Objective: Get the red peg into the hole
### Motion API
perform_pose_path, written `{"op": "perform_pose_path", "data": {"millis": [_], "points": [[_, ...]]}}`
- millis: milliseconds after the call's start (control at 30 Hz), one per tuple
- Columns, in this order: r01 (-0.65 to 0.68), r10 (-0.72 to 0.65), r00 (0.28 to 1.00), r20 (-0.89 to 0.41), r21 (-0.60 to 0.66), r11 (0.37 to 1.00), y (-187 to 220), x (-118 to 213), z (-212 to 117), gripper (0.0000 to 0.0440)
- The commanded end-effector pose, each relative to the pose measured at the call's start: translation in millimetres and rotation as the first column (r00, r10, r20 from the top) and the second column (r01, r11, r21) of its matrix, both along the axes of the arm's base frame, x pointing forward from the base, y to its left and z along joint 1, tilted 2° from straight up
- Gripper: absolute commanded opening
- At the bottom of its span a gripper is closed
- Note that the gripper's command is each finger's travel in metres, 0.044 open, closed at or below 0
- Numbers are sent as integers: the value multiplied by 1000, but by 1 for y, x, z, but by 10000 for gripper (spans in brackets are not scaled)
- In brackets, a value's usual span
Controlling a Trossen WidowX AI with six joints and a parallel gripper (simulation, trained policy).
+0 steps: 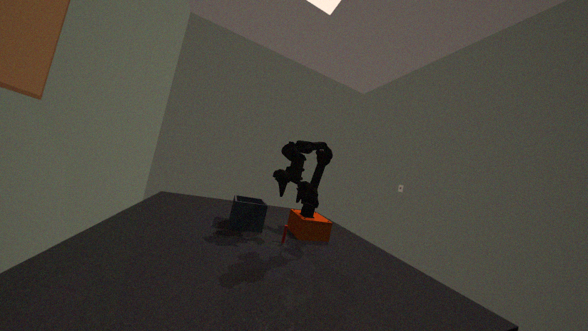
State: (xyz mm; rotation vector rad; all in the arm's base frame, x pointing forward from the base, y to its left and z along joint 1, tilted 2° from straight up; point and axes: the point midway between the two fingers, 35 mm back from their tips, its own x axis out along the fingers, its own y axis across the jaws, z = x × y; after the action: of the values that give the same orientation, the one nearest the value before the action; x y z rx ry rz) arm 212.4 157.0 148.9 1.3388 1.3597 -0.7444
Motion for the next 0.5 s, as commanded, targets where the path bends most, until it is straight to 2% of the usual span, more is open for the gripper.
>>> {"op": "perform_pose_path", "data": {"millis": [0, 467], "points": [[17, -21, 998, -62, -51, 999, -8, -8, -16, 440], [-7, -51, 973, -224, -248, 969, -35, -38, -61, 440]]}}
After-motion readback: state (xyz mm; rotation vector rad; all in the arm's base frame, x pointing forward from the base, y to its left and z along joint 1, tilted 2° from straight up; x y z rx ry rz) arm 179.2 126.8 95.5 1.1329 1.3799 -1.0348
